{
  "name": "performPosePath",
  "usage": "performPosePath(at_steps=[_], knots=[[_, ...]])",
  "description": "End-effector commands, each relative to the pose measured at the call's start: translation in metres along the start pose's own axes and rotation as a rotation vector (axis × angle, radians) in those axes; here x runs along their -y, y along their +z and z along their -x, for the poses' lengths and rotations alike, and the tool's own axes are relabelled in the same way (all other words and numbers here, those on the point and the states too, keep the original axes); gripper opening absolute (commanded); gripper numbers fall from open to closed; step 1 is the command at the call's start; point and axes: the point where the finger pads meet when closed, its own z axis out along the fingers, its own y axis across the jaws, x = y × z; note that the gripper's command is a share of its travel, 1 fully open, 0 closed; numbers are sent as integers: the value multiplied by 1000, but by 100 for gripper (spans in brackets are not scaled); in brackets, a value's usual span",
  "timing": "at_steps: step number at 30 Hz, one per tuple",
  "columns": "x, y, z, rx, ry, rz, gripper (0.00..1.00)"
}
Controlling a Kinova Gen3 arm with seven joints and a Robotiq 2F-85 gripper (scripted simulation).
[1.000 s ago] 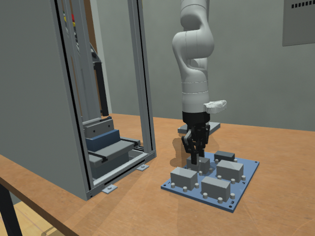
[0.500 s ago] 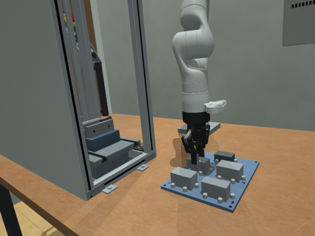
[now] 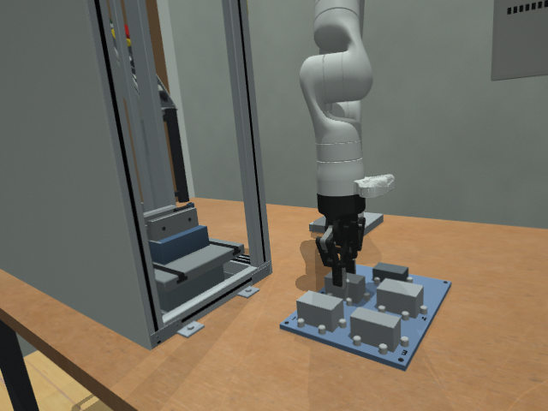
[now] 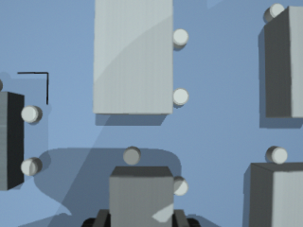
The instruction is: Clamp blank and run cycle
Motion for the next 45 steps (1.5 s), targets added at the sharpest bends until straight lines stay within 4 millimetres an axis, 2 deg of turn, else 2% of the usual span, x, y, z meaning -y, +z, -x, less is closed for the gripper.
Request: performPosePath(at_steps=[1, 15, 20, 32, 37, 45], knots=[[0, -1, 0, -1, 0, 2, 10], [0, -1, 0, -1, 0, 2, 10], [0, -31, 0, -1, 0, 2, 10], [0, -31, 0, -1, 0, 2, 10], [0, -61, 0, -1, 0, 2, 10], [0, -61, 0, -1, 0, 2, 10]])
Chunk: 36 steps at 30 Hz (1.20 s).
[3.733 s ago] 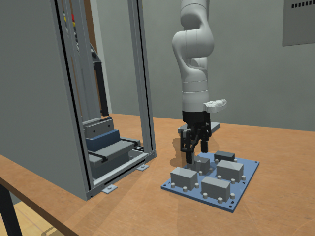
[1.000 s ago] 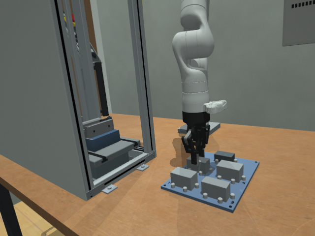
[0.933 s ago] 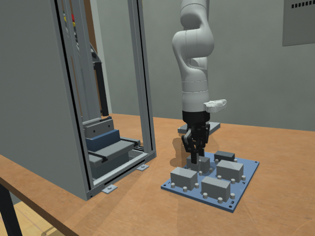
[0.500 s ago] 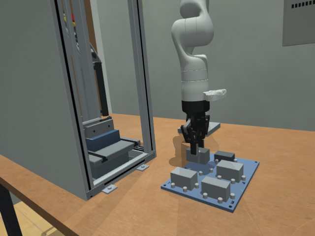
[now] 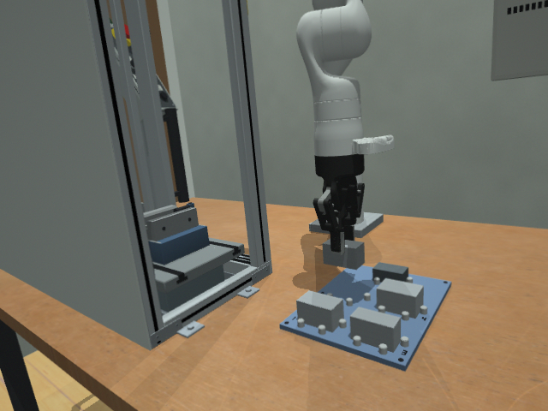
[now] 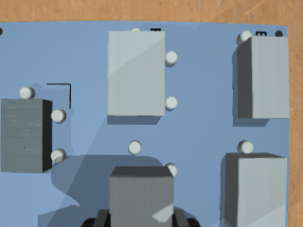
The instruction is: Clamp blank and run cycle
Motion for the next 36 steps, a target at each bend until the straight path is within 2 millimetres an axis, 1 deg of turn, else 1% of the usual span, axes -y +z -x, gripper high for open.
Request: performPosePath(at_steps=[1, 4, 9, 21, 26, 36], knots=[[0, -1, 0, -1, 0, 2, 10], [0, -1, 0, -1, 0, 2, 10], [0, -31, 0, -1, 0, 2, 10], [0, -31, 0, -1, 0, 2, 10], [0, -61, 0, -1, 0, 2, 10], [0, -61, 0, -1, 0, 2, 10]])
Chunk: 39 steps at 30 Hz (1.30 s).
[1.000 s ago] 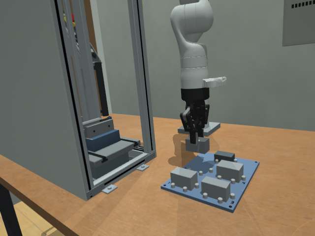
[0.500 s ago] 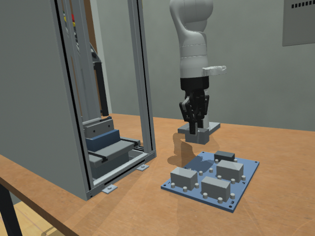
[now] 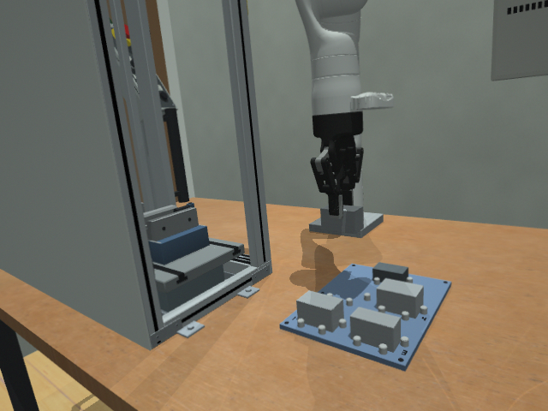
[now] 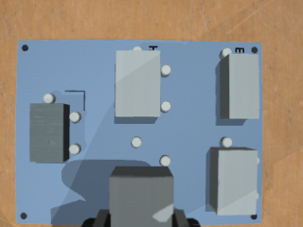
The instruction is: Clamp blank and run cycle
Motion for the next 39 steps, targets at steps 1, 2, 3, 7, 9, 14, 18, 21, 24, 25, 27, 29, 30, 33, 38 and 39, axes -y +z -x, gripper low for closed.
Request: performPosePath(at_steps=[1, 2, 3, 7, 9, 14, 18, 21, 24, 25, 27, 29, 30, 33, 38, 39], knots=[[0, -1, 0, -1, 0, 2, 10], [0, -1, 0, -1, 0, 2, 10], [0, -7, 0, -1, 0, 2, 10], [0, -31, 0, -1, 0, 2, 10], [0, -31, 0, -1, 0, 2, 10], [0, -31, 0, -1, 0, 2, 10], [0, -31, 0, -1, 0, 2, 10], [0, -43, 0, -1, 0, 2, 10], [0, -61, 0, -1, 0, 2, 10], [0, -61, 0, -1, 0, 2, 10], [0, -61, 0, -1, 0, 2, 10], [0, -61, 0, -1, 0, 2, 10], [0, -61, 0, -1, 0, 2, 10], [0, -61, 0, -1, 0, 2, 10], [0, -72, 0, -1, 0, 2, 10], [0, -78, 0, -1, 0, 2, 10]])
